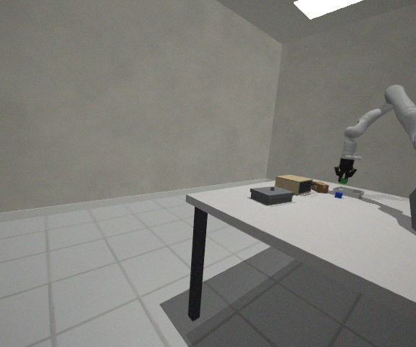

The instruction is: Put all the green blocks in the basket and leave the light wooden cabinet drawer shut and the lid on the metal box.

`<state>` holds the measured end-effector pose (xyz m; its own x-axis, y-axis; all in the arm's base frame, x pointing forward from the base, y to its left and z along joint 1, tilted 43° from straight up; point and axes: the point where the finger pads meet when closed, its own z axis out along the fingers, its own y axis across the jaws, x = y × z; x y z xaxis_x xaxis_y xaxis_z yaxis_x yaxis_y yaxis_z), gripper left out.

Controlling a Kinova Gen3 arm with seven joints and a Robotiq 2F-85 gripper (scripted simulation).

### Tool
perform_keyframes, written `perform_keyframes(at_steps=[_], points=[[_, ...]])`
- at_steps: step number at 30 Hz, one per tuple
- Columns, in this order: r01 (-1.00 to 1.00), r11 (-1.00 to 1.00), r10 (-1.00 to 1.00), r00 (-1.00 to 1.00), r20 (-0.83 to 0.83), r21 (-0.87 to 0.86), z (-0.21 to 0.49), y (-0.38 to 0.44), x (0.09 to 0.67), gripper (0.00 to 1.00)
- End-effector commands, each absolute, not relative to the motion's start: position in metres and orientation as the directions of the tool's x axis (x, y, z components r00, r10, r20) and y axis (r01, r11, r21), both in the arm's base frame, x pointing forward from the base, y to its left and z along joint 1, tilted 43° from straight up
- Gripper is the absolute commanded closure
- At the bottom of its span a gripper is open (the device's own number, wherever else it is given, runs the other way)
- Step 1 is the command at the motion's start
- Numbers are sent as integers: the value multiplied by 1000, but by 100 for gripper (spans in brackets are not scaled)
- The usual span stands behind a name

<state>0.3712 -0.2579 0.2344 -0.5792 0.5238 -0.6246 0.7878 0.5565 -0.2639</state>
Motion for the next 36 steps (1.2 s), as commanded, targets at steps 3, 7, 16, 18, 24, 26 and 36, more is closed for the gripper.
perform_keyframes(at_steps=[3, 7, 16, 18, 24, 26, 36], points=[[789, 551, 526, -581, -622, -271, 223, -267, 371, 90], [791, 550, 527, -578, -623, -269, 218, -272, 373, 90], [790, 550, 529, -580, -619, -269, 204, -283, 376, 90], [790, 551, 529, -580, -619, -270, 202, -285, 377, 90], [792, 549, 531, -578, -619, -268, 198, -288, 378, 90], [790, 551, 529, -581, -619, -270, 196, -290, 378, 90], [790, 551, 530, -581, -618, -269, 191, -294, 380, 90]])
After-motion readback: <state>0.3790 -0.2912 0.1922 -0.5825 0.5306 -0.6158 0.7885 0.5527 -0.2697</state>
